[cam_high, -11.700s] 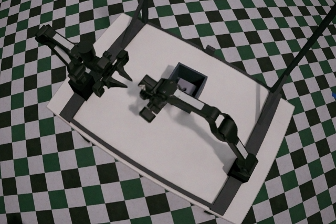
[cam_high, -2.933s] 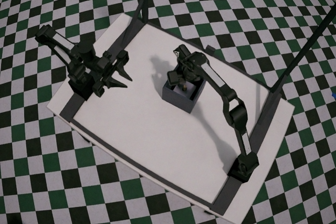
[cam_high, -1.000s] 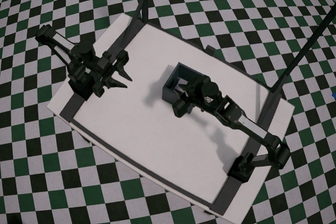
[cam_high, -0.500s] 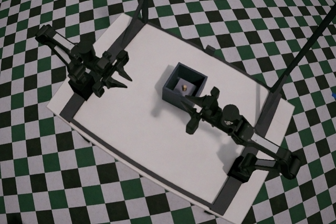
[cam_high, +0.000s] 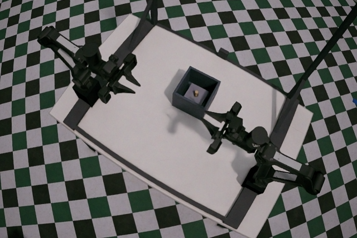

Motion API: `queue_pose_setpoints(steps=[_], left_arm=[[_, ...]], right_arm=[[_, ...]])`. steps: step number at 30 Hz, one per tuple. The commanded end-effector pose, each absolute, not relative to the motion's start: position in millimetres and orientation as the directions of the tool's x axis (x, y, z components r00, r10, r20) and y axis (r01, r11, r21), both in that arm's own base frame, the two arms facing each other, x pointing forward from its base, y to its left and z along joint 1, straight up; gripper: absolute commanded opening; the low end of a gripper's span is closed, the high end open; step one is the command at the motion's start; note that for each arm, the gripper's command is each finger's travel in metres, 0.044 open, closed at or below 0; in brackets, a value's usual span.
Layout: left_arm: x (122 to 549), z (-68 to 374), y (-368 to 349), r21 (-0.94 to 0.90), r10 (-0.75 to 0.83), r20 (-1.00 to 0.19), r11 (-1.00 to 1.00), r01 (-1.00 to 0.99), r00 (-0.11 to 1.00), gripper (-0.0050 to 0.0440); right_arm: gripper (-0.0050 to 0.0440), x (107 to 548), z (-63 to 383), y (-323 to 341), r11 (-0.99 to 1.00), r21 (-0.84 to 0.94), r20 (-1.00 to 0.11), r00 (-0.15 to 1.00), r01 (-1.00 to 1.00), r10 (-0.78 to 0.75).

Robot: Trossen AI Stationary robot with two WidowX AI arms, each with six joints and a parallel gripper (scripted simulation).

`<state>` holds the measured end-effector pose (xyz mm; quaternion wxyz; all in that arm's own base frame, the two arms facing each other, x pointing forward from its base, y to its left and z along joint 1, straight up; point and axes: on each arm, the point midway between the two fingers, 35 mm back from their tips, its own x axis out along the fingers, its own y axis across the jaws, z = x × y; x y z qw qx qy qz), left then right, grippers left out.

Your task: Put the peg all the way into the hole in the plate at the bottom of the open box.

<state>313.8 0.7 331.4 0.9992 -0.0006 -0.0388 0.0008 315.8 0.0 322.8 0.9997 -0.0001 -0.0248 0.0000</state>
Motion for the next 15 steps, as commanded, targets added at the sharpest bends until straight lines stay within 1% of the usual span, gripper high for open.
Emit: queue_pose_setpoints(steps=[1,3,4,15], left_arm=[[311.6,327.4,1.0,0.003,0.002,0.069,1.0,-0.002,0.998,0.0117],[311.6,327.2,0.8,0.004,0.001,0.069,1.0,-0.001,0.998,0.0117],[314.8,321.7,-0.1,0.005,-0.001,0.05,1.0,0.001,0.999,0.0117],[315.0,326.6,-0.7,0.005,-0.002,0.058,1.0,0.002,0.998,0.0117]], right_arm=[[0.0126,315.8,323.5,-0.6,1.0,0.003,0.053,0.999,0.0,-0.001],[0.0126,316.0,323.2,-0.6,1.0,0.003,0.051,0.999,0.001,-0.001],[0.0126,316.0,323.3,-0.6,1.0,0.004,0.052,0.999,0.001,-0.001],[0.0126,316.0,323.3,-0.6,1.0,0.004,0.052,0.999,0.001,-0.001]])
